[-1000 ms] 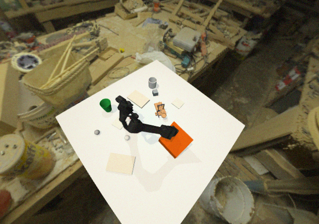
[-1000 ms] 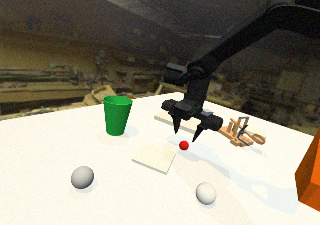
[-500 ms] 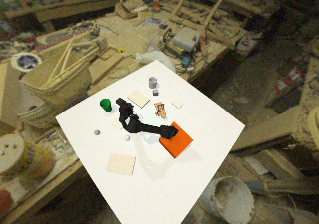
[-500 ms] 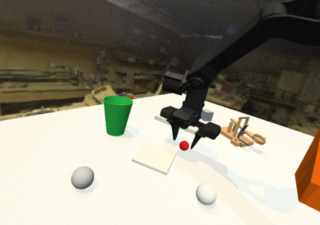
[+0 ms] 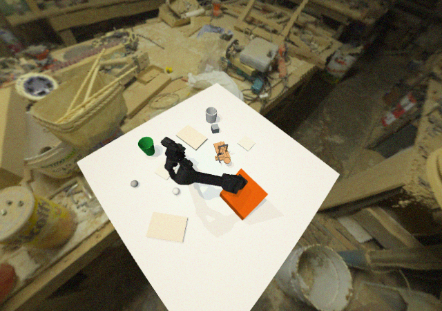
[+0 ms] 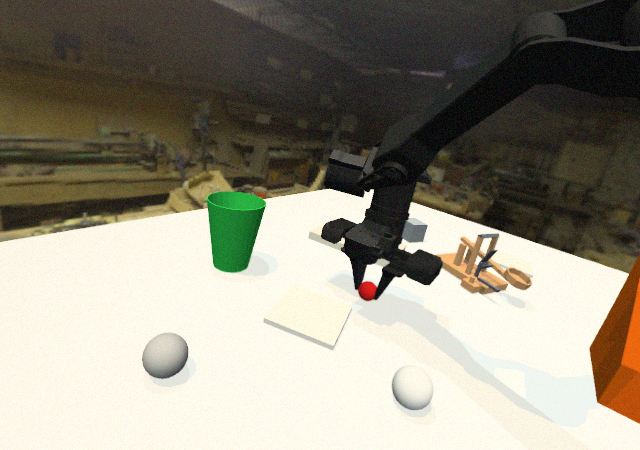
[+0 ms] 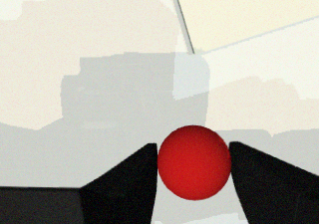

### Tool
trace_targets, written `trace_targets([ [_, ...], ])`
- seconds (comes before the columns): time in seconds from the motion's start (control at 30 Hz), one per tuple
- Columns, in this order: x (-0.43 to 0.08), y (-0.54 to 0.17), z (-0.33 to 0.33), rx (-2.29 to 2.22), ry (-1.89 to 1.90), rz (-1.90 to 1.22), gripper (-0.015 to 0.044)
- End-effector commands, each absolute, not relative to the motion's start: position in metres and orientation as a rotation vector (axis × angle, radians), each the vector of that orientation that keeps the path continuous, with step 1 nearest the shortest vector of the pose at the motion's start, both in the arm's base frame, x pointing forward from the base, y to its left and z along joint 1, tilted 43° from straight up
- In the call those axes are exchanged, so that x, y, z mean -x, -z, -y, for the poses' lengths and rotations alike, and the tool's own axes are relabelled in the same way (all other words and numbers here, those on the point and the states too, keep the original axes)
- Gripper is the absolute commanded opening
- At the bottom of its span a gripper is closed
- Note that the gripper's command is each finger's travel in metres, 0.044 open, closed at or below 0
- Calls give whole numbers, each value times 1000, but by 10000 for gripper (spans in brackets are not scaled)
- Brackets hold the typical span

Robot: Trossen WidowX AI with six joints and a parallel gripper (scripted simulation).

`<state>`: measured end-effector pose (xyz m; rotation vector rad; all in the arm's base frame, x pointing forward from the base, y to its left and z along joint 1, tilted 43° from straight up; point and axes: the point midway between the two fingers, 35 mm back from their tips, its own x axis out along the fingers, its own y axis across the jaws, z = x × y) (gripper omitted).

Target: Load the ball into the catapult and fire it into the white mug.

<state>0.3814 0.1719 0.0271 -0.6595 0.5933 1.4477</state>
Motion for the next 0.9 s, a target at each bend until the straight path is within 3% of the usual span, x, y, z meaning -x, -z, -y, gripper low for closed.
trace_targets([
  [0.0, -381, -24, -172, 656, -1447, -604, 129],
  [0.1, -381, -24, -172, 656, -1447, -604, 109],
  [0.23, -382, -32, -164, 658, -1446, -606, 4],
  [0.87, -372, -116, -87, 656, -1444, -613, 0],
])
